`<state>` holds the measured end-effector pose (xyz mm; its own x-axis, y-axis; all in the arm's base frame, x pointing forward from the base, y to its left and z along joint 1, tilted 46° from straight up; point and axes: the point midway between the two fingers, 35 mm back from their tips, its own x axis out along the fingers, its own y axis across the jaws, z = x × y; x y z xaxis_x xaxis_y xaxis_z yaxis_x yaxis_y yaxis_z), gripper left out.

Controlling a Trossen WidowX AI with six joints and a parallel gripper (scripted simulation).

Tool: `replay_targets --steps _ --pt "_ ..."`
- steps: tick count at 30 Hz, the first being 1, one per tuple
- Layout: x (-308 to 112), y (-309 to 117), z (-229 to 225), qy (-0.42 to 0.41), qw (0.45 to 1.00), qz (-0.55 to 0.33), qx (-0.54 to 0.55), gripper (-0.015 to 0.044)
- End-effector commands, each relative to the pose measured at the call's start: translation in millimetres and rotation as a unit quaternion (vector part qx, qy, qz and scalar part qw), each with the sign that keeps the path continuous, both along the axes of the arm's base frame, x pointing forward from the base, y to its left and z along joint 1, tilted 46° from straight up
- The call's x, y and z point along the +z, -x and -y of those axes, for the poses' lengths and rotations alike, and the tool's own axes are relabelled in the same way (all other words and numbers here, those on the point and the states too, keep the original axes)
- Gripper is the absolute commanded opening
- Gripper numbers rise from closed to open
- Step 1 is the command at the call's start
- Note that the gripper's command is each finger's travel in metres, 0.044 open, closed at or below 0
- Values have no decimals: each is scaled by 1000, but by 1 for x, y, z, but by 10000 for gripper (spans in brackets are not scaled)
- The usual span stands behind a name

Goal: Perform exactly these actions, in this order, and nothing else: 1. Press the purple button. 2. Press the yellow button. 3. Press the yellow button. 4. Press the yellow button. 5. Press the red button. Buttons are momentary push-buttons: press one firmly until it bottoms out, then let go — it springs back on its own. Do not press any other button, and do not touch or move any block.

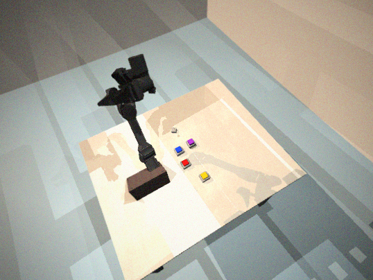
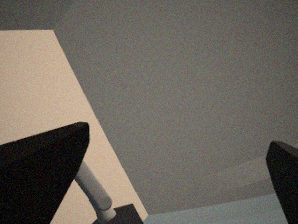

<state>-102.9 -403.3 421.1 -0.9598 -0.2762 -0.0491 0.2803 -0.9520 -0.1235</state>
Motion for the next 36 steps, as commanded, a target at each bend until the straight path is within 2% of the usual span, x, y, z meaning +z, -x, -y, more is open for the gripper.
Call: replay_targets --steps 1,4,8,14,19,24,28,32,33,36 --pt "-3 -3 3 -9 1000 1 10 400" --pt "-49 -54 38 -136 978 11 158 400" --pt "-101 -111 54 -254 922 21 293 400" --pt "-194 -213 32 -434 752 45 493 400" --pt "-261 -286 -31 -550 560 75 616 400" --pt "-308 -339 -125 -628 336 125 690 400" --pt "-324 -364 -216 -662 143 186 712 400" --pt "-317 -375 -309 -665 -40 272 694 400" --pt "-315 -376 -320 -663 -61 284 690 400" --pt "-314 -376 -323 -662 -67 288 688 400"
